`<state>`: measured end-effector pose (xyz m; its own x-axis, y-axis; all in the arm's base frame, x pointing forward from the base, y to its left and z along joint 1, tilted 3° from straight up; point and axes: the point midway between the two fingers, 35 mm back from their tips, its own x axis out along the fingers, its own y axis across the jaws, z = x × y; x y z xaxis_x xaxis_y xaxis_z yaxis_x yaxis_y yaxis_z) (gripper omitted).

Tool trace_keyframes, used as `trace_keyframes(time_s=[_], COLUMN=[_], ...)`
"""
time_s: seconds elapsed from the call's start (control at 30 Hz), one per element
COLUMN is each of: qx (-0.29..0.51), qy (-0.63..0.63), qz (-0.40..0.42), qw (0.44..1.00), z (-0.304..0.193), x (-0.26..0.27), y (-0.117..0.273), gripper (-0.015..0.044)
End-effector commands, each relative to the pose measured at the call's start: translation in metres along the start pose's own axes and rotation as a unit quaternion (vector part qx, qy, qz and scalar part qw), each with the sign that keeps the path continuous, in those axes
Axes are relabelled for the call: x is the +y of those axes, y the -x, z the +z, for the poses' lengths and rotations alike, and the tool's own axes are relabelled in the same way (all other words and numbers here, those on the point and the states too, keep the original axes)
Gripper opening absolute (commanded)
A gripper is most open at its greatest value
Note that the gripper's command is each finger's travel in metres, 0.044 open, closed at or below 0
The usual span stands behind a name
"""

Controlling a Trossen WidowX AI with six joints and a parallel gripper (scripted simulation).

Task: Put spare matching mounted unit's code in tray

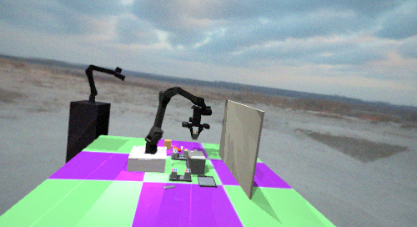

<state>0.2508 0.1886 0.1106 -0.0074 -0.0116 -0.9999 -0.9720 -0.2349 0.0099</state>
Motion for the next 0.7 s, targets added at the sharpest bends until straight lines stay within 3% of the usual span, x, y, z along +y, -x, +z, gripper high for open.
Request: trace_keyframes(time_s=[0.0,0.67], qx=[-0.004,-0.003], qy=[-0.009,-0.022], qz=[-0.005,-0.016], qw=[1.0,1.0], z=[-0.017,-0.114], x=[-0.015,-0.058], y=[0.001,0.005], gripper=[0.0,0.0])
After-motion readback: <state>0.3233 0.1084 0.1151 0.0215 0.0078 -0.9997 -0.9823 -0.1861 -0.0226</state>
